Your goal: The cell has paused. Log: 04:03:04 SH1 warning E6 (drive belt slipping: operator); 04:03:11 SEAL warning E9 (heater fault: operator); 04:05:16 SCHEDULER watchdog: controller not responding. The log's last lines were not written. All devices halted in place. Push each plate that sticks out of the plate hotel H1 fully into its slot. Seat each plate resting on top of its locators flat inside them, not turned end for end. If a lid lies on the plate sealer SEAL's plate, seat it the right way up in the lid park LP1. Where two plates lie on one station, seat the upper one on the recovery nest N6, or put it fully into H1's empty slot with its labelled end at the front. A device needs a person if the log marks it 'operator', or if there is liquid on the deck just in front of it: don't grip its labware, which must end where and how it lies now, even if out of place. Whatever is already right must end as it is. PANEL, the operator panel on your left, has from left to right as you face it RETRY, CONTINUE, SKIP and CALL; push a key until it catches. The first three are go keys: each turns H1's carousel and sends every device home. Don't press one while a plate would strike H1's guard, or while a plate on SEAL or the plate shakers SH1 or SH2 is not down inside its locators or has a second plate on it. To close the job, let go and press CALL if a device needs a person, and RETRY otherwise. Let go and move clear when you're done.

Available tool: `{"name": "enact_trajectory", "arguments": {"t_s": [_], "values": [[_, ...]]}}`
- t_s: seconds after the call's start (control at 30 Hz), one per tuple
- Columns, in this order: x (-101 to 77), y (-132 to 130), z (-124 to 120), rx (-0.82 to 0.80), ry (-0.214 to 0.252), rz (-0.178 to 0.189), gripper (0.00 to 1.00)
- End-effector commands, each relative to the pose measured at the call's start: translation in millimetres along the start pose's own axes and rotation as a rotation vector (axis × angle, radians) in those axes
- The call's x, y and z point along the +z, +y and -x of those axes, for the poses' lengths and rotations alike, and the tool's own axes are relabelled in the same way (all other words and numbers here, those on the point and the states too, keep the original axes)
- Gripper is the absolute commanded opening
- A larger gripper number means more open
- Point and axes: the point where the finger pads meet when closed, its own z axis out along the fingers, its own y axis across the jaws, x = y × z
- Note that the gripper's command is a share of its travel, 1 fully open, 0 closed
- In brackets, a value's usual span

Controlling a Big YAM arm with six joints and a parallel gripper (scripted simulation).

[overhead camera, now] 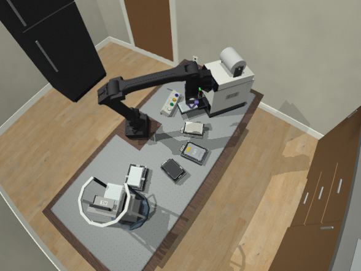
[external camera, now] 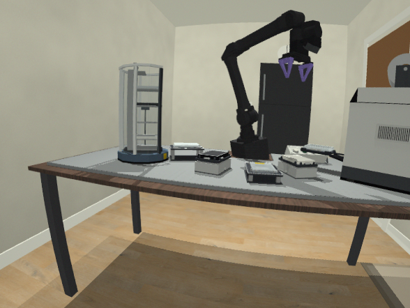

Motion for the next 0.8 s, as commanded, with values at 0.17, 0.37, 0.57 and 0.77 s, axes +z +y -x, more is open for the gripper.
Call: {"name": "enact_trajectory", "arguments": {"t_s": [0.17,0.37,0.57,0.77], "values": [[-21.7,21.1,16.4,0.034,-0.045,0.01,1.0],[-21.6,41.0,21.1,0.034,-0.043,0.011,1.0],[-28.8,50.4,11.9,-0.084,-0.061,0.014,1.0],[-8.7,76.1,10.6,-0.297,-0.008,0.003,1.0]]}}
